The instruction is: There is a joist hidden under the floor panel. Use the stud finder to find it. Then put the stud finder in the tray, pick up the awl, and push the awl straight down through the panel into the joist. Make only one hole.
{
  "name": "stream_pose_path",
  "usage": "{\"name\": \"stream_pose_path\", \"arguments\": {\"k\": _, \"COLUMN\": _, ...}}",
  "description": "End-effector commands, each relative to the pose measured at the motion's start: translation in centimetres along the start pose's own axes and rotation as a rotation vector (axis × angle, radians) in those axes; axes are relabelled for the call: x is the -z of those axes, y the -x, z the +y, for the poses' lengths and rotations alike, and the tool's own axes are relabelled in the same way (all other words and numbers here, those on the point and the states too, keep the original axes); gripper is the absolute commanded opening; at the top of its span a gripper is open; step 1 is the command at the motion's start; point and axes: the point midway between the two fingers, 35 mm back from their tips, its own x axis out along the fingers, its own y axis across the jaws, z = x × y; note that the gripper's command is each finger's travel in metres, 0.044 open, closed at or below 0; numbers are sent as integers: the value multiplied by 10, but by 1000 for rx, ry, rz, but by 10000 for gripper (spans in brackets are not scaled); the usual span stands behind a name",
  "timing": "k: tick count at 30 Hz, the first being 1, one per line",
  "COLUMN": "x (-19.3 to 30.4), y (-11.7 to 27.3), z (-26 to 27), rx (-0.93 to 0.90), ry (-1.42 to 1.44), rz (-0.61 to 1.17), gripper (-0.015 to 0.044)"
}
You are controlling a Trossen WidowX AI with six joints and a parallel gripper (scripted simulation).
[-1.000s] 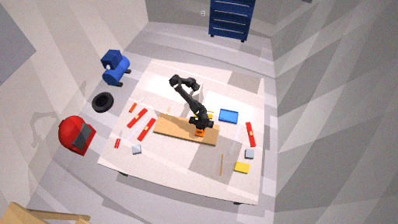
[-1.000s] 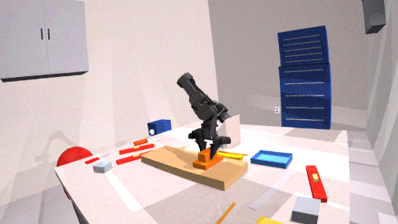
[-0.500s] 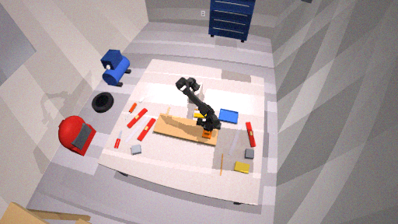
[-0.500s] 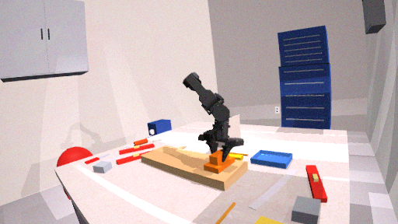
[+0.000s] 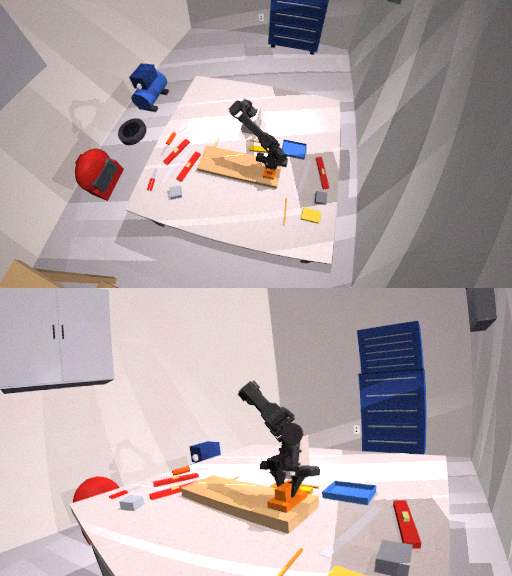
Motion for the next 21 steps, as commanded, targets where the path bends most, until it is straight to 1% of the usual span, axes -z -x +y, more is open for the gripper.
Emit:
{"name": "stream_pose_path", "arguments": {"k": 1, "x": 0, "y": 0, "z": 1, "rx": -1, "ry": -3, "rz": 2, "gripper": 0}}
{"name": "stream_pose_path", "arguments": {"k": 21, "x": 0, "y": -2, "z": -76, "rx": 5, "ry": 0, "rz": 3, "gripper": 0}}
